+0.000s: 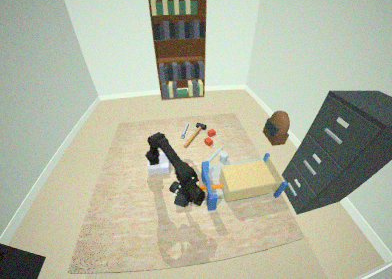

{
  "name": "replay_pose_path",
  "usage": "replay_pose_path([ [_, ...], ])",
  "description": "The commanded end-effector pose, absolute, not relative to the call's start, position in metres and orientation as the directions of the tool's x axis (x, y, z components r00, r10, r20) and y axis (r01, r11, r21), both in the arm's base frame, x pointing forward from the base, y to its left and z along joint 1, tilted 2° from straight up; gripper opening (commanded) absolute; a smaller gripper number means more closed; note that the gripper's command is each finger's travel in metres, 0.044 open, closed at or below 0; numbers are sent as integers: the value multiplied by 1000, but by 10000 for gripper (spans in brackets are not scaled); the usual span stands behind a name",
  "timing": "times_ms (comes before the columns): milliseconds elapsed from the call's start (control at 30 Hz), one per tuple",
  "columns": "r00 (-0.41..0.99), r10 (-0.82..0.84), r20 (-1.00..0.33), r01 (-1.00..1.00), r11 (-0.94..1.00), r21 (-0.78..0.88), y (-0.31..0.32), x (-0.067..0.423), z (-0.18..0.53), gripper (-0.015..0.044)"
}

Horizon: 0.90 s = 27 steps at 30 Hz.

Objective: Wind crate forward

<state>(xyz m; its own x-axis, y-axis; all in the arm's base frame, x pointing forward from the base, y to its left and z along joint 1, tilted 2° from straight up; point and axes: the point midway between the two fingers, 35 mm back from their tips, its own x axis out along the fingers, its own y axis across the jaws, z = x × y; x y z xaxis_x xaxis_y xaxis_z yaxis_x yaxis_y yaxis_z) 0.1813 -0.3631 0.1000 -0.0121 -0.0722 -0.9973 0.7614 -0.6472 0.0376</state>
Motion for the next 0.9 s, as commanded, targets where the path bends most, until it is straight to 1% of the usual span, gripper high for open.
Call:
replay_pose_path([
  [0,22,-59,-998,784,-618,54,-351,207,99,0],
  [867,24,-58,-998,784,-618,54,-334,230,99,0],
])
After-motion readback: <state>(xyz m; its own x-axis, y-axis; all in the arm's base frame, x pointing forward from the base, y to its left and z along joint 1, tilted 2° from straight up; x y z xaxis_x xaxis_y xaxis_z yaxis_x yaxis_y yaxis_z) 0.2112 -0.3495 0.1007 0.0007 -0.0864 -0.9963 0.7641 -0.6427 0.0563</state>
